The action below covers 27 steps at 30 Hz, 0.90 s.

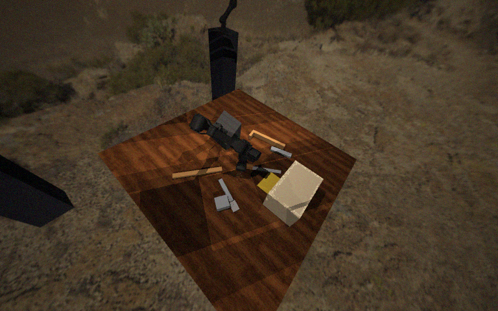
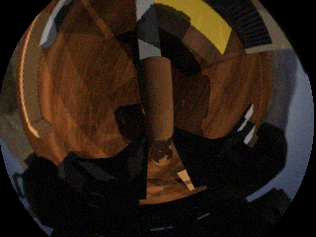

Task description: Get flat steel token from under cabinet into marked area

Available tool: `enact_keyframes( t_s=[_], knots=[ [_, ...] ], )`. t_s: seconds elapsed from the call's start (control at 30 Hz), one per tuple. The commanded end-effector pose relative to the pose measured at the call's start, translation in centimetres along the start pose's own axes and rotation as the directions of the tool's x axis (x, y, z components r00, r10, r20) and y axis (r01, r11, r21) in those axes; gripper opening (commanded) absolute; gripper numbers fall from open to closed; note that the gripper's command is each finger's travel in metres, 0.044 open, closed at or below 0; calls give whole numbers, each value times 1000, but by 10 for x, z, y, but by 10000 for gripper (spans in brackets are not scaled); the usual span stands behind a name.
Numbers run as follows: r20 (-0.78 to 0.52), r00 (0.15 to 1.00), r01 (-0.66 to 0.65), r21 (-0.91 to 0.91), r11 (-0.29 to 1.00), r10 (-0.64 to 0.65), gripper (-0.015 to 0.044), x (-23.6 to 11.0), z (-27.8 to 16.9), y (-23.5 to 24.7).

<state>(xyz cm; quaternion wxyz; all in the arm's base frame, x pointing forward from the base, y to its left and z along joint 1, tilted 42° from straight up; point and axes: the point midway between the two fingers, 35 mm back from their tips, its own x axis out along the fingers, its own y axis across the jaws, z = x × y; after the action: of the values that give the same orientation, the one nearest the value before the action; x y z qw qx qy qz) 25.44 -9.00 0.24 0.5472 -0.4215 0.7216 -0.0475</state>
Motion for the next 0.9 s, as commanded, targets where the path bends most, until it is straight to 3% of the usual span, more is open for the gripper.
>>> enact_keyframes(
  t_s=[0.0,0.87],
  knots=[
    [2,1000,4,4,1000,-4,0,-1,-5,-6],
    [1,1000,5,4,1000,-5,0,-1,-26,-33]
  ],
)
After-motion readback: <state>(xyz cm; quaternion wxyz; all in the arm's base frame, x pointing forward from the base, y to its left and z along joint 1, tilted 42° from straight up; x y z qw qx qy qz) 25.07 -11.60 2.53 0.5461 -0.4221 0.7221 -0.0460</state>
